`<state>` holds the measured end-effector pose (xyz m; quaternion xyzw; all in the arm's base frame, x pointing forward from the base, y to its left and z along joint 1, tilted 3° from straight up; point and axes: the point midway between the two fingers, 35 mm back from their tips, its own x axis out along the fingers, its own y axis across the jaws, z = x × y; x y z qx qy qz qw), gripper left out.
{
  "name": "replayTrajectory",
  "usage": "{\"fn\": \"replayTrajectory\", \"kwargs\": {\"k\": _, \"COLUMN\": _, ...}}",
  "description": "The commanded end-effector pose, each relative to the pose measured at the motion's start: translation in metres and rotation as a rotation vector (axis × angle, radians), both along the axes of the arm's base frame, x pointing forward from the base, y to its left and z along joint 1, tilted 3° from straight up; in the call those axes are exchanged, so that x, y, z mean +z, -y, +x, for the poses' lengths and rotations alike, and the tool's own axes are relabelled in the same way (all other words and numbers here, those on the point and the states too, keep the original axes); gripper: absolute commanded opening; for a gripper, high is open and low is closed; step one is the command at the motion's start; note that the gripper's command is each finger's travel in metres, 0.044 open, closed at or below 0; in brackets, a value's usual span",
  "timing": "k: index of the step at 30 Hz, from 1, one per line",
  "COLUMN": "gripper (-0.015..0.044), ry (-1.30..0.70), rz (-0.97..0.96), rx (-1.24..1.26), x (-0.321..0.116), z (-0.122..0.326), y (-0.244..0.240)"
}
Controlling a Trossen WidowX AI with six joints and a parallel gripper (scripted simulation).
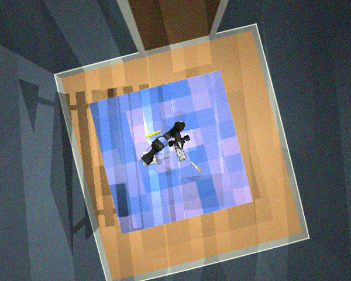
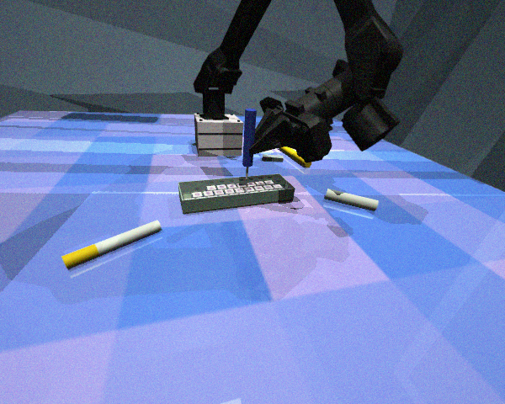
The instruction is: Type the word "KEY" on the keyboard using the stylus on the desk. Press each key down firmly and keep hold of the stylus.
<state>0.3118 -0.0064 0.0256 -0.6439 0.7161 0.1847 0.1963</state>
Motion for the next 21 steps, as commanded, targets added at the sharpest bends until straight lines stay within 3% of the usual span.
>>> {"fn": "replayTrajectory", "kwargs": {"k": 1, "gripper": 0.0, "ry": 0.0, "rz": 0.0, "rx": 0.001, "x": 0.0, "z": -0.003, "y": 0.004}}
{"fn": "replayTrajectory", "kwargs": {"k": 21, "gripper": 0.0, "ry": -0.011, "rz": -0.01, "rx": 0.005, "x": 0.004, "z": -0.046, "y": 0.051}}
